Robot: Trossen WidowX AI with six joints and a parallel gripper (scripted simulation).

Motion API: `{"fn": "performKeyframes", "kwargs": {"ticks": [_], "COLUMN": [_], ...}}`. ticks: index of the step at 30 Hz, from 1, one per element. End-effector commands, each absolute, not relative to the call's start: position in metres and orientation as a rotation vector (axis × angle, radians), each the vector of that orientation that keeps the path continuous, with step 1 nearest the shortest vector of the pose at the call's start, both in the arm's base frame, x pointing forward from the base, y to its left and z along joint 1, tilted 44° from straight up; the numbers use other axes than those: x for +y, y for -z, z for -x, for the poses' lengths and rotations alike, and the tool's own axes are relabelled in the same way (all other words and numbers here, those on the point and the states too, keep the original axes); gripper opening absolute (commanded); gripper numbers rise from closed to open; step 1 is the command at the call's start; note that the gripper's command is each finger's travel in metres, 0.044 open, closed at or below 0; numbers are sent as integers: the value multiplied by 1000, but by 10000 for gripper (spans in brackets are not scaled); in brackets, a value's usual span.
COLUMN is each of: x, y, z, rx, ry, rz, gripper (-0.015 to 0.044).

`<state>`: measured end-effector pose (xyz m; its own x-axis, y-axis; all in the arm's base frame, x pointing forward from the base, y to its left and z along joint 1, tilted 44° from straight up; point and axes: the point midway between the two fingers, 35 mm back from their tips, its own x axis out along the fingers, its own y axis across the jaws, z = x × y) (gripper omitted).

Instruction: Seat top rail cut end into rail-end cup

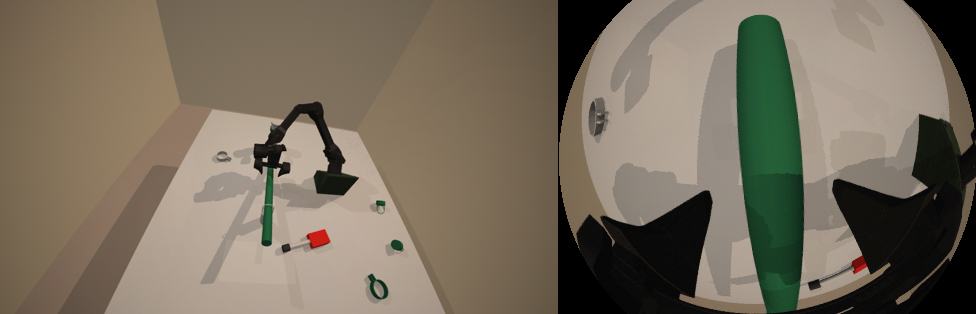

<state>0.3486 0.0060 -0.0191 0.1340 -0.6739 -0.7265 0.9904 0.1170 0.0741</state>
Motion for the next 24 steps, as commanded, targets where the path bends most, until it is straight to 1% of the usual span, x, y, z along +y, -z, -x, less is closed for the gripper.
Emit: {"fn": "performKeyframes", "kwargs": {"ticks": [1, 6, 16, 24], "x": [-2, -5, -5, -5], "y": [26, 28, 28, 28], "z": [-346, -346, -346, -346], "rx": [614, 613, 613, 613], "ry": [1341, 1341, 1341, 1341], "rz": [-630, -629, -629, -629], "gripper": [440, 440, 177, 124]}}
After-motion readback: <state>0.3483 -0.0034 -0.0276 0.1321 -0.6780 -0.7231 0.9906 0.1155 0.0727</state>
